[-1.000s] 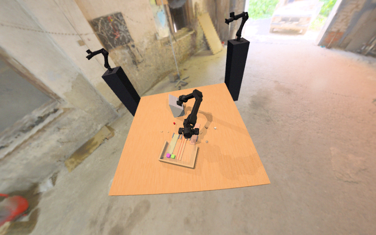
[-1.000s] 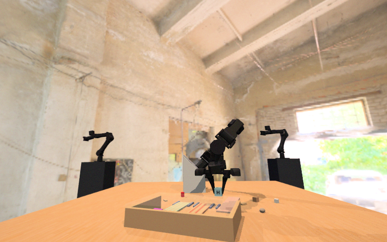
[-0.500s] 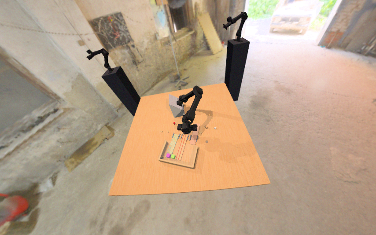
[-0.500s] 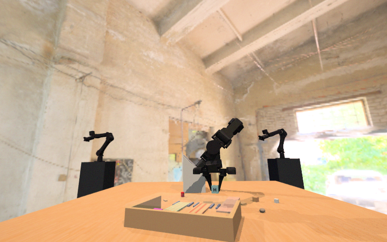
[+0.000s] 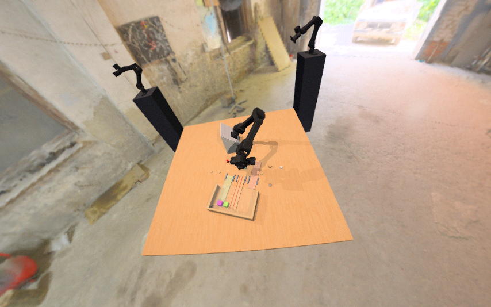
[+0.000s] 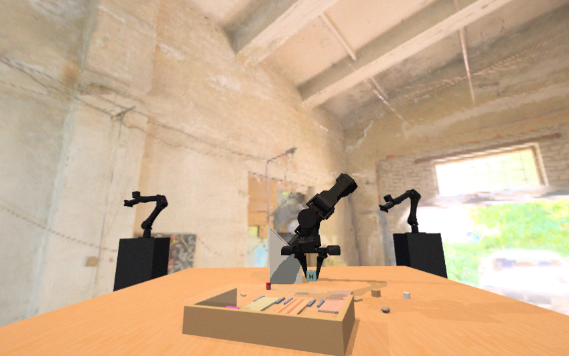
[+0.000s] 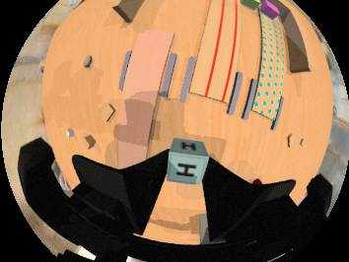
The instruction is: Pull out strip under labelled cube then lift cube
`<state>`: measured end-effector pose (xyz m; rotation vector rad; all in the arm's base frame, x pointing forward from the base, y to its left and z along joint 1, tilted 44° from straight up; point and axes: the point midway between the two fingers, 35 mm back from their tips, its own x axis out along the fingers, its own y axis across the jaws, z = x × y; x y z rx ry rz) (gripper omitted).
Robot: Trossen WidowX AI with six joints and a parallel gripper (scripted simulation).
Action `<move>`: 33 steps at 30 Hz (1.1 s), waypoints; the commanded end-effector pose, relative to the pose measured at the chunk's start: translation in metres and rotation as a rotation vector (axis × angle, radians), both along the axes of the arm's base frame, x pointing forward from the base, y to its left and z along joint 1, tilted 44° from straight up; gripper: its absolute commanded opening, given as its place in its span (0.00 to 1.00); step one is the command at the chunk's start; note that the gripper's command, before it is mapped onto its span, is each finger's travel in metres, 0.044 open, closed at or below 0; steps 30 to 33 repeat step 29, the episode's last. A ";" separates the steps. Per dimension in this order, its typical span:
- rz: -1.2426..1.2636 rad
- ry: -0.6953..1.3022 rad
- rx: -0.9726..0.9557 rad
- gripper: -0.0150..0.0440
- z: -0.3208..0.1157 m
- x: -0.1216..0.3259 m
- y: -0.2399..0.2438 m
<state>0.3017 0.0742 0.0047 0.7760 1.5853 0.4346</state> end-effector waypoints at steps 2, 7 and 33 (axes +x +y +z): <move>0.001 -0.013 -0.005 0.25 0.003 -0.004 -0.004; 0.001 -0.013 -0.006 0.25 0.024 -0.003 -0.024; 0.001 -0.013 -0.006 0.25 0.027 -0.004 -0.027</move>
